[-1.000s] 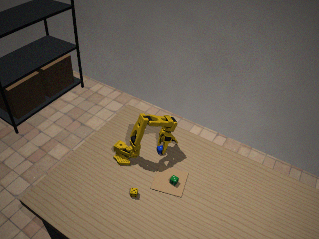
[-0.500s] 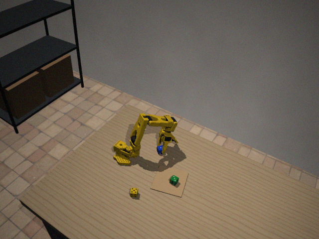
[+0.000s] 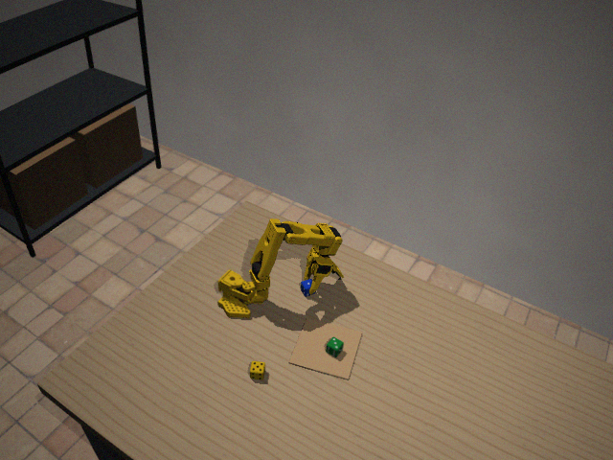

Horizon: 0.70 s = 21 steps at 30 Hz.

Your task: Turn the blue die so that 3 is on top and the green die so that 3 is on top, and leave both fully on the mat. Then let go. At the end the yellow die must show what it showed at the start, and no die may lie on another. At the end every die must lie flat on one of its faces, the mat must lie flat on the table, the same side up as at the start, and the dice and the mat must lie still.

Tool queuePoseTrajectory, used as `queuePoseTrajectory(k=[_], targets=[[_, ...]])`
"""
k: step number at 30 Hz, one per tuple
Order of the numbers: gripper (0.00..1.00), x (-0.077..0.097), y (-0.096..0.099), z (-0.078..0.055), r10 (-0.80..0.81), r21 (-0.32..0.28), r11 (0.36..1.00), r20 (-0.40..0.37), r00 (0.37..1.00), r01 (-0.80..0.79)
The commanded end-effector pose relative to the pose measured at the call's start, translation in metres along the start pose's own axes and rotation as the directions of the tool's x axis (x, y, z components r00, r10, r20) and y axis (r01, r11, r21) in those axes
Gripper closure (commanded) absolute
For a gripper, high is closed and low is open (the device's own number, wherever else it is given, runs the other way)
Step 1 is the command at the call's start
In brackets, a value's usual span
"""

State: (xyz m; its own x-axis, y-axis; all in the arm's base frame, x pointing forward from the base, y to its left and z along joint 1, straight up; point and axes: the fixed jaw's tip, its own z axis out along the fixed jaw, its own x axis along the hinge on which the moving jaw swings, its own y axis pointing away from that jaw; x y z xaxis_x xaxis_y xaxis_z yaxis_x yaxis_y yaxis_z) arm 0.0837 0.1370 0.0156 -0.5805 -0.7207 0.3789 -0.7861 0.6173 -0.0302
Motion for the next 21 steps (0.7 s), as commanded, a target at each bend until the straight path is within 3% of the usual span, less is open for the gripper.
queuePoseTrajectory(k=[1,21], targets=[[0.8,-0.0042,-0.0012,-0.0049,0.0,-0.008,1.0,0.038,0.999,0.0],[0.85,-0.0042,-0.0036,-0.0048,0.0,-0.012,1.0,0.036,0.999,0.0]])
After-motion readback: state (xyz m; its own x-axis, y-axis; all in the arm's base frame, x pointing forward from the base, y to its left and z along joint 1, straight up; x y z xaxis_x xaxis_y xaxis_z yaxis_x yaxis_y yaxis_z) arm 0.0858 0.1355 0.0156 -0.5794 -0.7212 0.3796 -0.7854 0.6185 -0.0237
